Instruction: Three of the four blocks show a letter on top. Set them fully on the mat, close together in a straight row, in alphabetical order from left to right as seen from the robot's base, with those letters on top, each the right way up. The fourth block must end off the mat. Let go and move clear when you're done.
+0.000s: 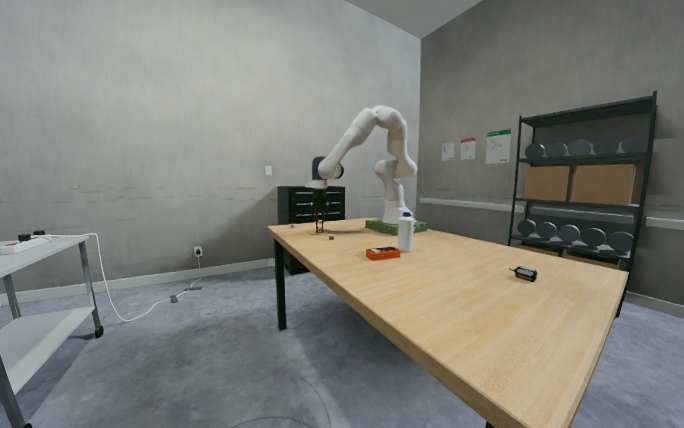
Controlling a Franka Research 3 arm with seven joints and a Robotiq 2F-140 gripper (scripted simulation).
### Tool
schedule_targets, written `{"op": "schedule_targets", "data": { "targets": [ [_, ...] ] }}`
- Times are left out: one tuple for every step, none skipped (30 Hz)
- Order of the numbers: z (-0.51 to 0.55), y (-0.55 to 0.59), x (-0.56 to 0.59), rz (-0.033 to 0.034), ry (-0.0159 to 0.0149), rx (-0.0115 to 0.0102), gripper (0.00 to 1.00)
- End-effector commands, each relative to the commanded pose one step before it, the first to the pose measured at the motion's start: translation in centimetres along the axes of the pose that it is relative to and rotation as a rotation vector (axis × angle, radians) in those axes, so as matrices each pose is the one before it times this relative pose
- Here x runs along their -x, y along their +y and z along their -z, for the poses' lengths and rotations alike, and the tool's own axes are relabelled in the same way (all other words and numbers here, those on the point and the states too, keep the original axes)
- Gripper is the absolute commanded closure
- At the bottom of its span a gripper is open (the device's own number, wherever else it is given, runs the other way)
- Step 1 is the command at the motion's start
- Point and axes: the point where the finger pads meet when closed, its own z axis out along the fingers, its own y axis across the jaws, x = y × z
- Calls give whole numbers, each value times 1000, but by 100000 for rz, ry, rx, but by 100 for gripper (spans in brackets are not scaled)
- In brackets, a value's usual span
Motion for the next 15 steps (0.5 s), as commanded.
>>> {"op": "schedule_targets", "data": {
  "targets": [
    [11,-47,-21,775,159,70,78],
    [0,0,0,0,0,0,78],
    [0,2,-1,2,0,0,78],
    [0,4,-3,5,0,0,78],
    [0,7,-4,9,0,0,78],
    [0,9,-6,12,0,0,78],
    [0,12,-8,16,0,0,78],
    [0,14,-10,18,0,0,78],
    [0,16,-11,20,0,0,78],
    [0,0,0,0,0,0,78],
    [0,0,0,0,0,0,78],
    [0,17,-11,22,0,0,78],
    [0,17,-11,22,0,0,78],
    [0,16,-11,20,0,0,78],
    [0,14,-10,18,0,0,78]
  ]
}}
